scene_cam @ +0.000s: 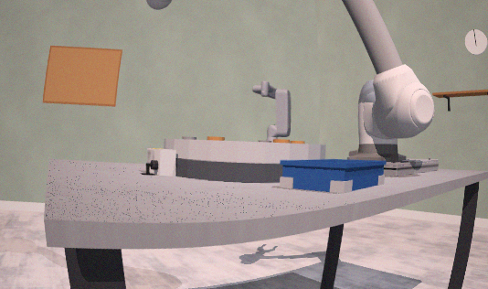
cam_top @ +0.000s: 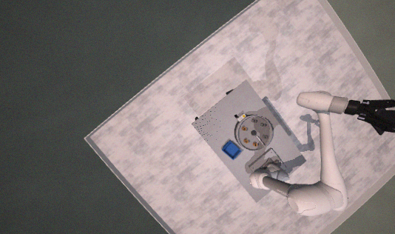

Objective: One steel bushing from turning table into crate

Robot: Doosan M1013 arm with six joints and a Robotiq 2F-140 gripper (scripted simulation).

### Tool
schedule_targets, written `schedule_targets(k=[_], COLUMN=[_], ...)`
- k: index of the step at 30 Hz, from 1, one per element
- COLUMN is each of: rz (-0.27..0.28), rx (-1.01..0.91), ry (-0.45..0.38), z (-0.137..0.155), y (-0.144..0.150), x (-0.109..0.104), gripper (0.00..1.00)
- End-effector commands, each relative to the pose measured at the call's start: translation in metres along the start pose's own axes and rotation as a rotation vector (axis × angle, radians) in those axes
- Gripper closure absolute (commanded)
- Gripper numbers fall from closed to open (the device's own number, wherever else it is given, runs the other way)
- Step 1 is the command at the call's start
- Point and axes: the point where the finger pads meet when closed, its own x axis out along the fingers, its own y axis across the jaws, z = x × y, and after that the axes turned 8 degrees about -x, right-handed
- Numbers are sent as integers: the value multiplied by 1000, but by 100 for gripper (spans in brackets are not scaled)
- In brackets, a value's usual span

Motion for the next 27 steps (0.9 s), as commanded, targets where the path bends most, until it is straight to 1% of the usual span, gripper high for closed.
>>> schedule_targets(k=[1,18,20,22,24,26,27], rz=[0,0,7,28,73,144,190], rx=[0,0,-3,-11,-29,-56,-73], ry=[0,0,-1,-5,-12,-24,-31], z=[0,0,-1,-2,-7,-14,-19], y=[0,0,2,7,17,34,45], x=[0,0,0,0,0,-3,-5], gripper=[0,0,0,0,0,0,0])
